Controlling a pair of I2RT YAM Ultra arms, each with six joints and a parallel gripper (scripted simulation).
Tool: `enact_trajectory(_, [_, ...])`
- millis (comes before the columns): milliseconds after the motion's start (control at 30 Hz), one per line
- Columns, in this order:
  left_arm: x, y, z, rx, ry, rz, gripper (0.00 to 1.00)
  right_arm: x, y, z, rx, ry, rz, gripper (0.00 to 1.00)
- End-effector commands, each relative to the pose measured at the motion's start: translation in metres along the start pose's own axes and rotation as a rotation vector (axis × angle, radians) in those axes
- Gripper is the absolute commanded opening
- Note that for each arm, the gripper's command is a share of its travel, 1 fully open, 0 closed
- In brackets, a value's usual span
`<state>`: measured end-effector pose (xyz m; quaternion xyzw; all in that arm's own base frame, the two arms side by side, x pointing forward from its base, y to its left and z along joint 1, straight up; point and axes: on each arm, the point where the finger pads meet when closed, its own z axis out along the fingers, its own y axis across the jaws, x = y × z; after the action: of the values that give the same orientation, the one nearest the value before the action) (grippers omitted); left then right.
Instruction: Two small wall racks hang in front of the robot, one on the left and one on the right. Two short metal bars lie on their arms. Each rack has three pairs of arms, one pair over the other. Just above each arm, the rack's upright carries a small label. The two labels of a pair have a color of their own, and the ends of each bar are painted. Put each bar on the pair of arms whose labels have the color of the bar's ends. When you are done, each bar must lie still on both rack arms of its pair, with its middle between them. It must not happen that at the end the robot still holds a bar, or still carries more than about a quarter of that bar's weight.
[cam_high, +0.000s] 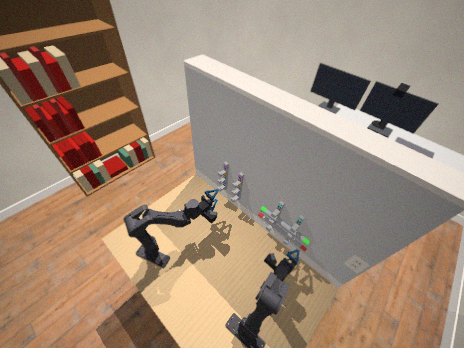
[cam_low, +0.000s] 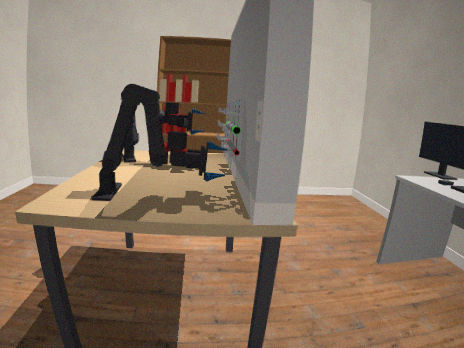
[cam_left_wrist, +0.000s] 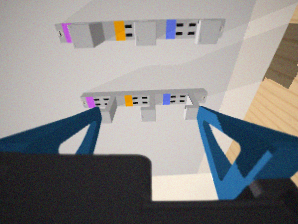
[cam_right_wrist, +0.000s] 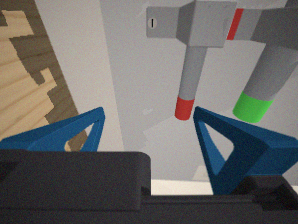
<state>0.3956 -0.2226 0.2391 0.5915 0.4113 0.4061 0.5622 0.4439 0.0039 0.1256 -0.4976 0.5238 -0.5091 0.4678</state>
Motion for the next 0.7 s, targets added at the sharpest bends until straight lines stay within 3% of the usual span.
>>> enact_trajectory(0, [0.003,0.013,-0.004,-0.036,-0.001,-0.022,1.00,-0.002,-0.017,-0.007,0.040,-0.001,0.014,1.00])
enact_trajectory(667, [0.003,0.013,-0.004,-0.036,-0.001,-0.022,1.00,-0.002,-0.033,-0.029,0.042,-0.001,0.014,1.00])
